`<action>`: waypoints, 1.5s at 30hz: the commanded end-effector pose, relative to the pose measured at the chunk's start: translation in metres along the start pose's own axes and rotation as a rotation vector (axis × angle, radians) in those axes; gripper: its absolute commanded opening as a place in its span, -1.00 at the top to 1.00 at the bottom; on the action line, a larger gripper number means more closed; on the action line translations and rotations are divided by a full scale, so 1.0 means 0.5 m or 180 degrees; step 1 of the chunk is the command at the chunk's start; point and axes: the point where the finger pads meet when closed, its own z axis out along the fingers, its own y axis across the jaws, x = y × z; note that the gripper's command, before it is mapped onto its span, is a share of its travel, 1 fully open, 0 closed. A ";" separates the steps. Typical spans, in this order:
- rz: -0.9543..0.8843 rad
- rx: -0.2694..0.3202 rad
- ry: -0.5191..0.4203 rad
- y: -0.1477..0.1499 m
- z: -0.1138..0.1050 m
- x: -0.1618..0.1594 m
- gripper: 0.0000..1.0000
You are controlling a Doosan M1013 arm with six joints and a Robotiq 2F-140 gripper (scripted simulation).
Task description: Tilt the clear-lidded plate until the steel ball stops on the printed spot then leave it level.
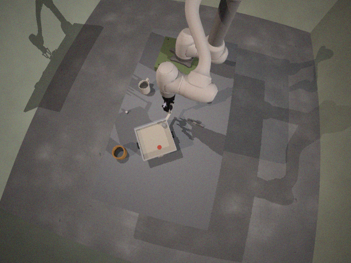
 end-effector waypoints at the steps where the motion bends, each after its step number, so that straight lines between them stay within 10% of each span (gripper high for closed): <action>1: 0.0000 0.0003 -0.0001 -0.001 -0.001 0.000 1.00; 45: 0.0000 0.0003 -0.0001 0.003 0.009 0.001 1.00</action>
